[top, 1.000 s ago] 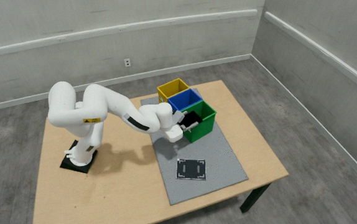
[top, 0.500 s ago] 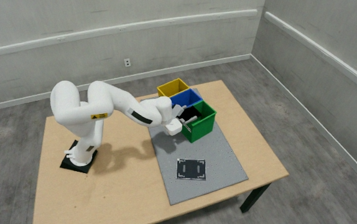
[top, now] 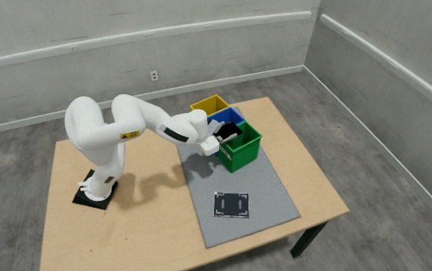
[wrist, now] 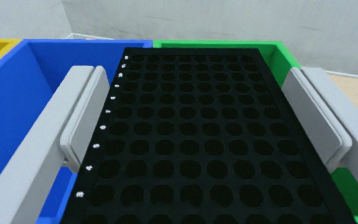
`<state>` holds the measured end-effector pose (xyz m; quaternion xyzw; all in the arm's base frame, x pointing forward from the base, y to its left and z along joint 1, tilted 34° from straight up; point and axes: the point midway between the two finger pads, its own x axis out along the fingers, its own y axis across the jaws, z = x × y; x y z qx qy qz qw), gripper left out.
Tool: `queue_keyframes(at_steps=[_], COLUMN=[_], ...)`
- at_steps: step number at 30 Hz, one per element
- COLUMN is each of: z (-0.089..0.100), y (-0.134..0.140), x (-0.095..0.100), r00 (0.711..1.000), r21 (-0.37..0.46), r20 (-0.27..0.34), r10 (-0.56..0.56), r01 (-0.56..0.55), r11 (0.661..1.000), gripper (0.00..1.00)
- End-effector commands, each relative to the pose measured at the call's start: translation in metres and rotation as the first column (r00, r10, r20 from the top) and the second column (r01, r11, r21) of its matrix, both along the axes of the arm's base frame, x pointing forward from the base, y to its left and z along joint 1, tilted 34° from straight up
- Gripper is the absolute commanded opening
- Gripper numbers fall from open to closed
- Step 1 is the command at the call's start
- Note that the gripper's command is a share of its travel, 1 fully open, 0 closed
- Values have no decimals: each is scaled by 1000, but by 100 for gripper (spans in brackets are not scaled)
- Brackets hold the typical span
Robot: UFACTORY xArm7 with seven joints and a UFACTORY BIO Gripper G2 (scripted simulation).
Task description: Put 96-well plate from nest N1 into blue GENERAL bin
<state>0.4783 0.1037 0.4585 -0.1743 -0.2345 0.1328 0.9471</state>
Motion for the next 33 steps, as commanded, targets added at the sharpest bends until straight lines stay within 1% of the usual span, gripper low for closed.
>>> queue_keyframes(at_steps=[1, 10, 12, 27, 29, 33], z=[0, -5, -5, -13, -13, -15], y=[15, 44, 44, 91, 91, 104], x=[5, 13, 13, 28, 28, 31], r00=[1000, 1000, 1000, 1000, 1000, 1000], r21=[-1, -1, -1, 0, 0, 0], r20=[5, 5, 5, 5, 5, 5], r10=[1, 2, 2, 2, 2, 2], r01=[-1, -2, -2, -2, -2, -2], r11=[1000, 1000, 1000, 1000, 1000, 1000], gripper=[0, 0, 0, 0, 0, 0])
